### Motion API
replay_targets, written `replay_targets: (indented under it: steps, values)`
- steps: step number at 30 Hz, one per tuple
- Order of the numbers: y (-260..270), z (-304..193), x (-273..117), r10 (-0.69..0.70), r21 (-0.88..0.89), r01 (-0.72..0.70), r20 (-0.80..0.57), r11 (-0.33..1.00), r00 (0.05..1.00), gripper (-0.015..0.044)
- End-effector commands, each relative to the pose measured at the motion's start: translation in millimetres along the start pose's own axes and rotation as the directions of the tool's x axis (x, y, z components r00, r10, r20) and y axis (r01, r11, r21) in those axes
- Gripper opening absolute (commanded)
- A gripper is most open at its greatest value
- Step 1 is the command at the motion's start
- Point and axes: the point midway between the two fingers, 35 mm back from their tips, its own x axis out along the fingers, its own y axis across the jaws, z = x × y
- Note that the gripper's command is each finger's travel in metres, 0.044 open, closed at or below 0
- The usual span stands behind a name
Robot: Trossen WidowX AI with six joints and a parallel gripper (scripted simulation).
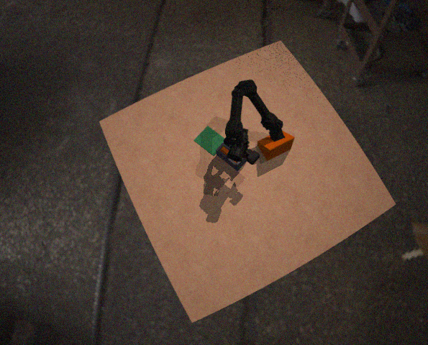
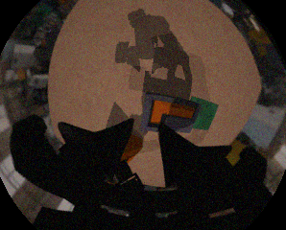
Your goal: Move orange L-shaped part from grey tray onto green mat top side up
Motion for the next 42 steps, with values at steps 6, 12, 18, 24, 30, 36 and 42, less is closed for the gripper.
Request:
replay_targets:
  steps: [6, 12, 18, 24, 30, 36, 42]
  values:
    - [-2, -5, 65, -0.010, -0.007, 0.010, -0.013, 1.000, 1.000, 0.0180]
    - [-2, -5, 65, -0.010, -0.007, 0.010, -0.013, 1.000, 1.000, 0.0180]
    - [-2, -4, 68, -0.010, -0.007, 0.010, -0.012, 1.000, 1.000, 0.0180]
    - [-2, -4, 78, -0.010, -0.007, 0.010, -0.012, 1.000, 1.000, 0.0180]
    - [-3, -4, 88, -0.010, -0.007, 0.010, -0.012, 1.000, 1.000, 0.0180]
    - [-3, -5, 97, -0.011, -0.007, 0.011, -0.013, 1.000, 1.000, 0.0180]
    - [-3, -5, 101, -0.012, -0.007, 0.012, -0.013, 1.000, 1.000, 0.0180]
